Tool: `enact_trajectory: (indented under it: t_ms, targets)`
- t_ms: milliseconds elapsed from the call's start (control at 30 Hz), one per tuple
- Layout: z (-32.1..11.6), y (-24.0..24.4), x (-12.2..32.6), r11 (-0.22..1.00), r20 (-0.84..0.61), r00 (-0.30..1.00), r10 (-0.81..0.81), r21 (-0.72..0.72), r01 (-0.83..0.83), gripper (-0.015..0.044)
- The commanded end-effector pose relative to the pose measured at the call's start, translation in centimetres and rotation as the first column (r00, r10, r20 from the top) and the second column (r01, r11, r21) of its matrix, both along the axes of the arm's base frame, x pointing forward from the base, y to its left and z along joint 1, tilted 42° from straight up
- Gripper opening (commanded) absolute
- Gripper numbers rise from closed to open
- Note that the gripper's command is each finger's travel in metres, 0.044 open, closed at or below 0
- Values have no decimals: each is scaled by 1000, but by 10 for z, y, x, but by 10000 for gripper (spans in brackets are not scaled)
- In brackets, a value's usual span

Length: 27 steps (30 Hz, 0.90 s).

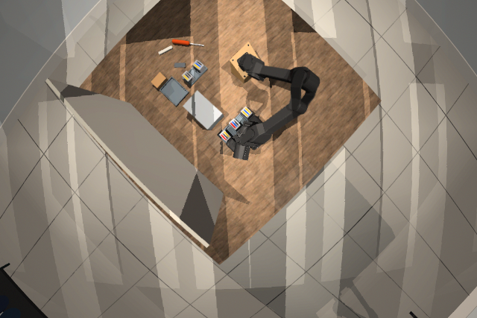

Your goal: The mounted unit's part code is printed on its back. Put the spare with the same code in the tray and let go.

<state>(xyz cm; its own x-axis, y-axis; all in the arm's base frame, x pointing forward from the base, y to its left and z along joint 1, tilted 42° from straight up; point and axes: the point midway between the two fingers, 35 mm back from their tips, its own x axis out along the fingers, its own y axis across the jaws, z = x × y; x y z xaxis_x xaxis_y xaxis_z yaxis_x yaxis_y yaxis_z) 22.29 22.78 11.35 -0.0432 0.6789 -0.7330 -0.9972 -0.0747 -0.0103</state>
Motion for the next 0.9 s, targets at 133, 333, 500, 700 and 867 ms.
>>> enact_trajectory:
  t_ms: [133,333,500,700,867]
  targets:
    - [0,0,0,1000,0,1000,0,0,0,129]
    - [0,0,0,1000,0,1000,0,0,0,10]
    - [0,0,0,1000,0,1000,0,0,0,0]
    - [6,-6,2,1000,0,1000,0,-3,0,0]
    - [28,-27,5,1000,0,1000,-1,-9,1,0]
